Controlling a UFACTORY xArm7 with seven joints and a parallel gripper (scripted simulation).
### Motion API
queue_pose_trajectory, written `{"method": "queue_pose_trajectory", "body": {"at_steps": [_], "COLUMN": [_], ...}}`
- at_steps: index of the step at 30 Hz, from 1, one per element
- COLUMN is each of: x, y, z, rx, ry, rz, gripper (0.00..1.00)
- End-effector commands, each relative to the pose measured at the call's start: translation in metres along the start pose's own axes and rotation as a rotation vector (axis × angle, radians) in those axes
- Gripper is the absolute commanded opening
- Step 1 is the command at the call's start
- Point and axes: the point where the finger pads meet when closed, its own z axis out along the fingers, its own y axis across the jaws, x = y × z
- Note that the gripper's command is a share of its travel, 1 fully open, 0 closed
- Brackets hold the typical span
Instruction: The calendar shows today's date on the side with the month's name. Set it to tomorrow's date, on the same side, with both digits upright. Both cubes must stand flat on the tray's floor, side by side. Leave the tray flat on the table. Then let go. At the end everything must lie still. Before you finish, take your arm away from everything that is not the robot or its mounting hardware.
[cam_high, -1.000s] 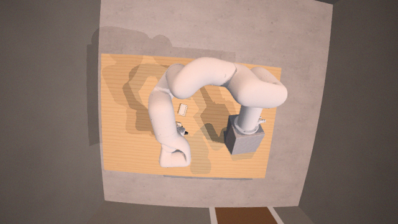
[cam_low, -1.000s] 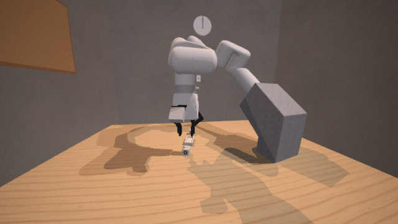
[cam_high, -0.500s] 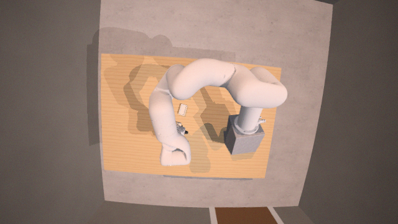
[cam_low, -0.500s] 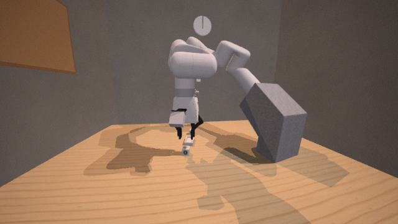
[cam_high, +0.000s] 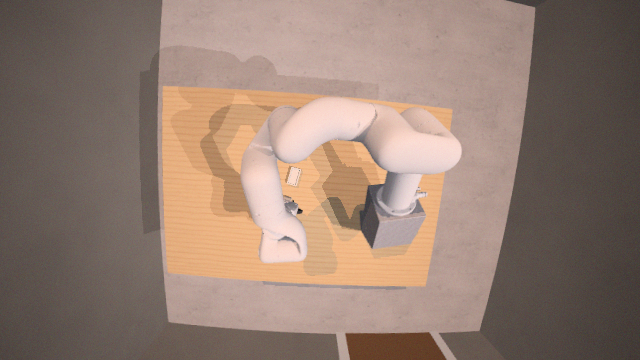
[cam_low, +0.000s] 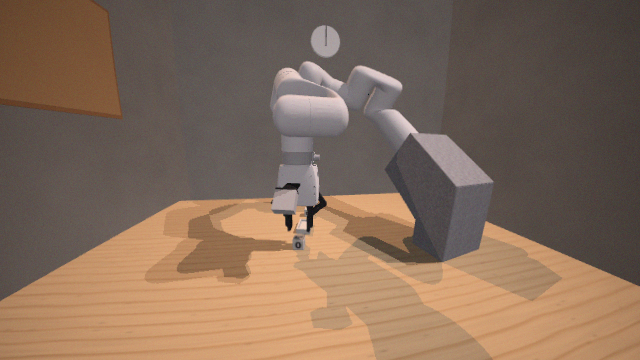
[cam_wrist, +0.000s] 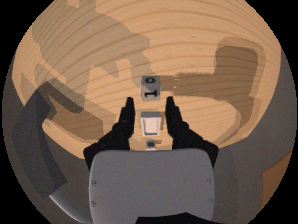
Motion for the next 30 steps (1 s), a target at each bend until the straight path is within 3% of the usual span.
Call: {"method": "queue_pose_trajectory", "body": {"at_steps": [1, 30], "x": [0.0016, 0.0019], "y": [0.0008, 0.0011], "z": [0.0052, 0.0144], "rx": [-0.002, -0.002], "ry": [0.003, 0.003], "rz": [0.000, 0.000], "gripper": [0.47, 0.47]}}
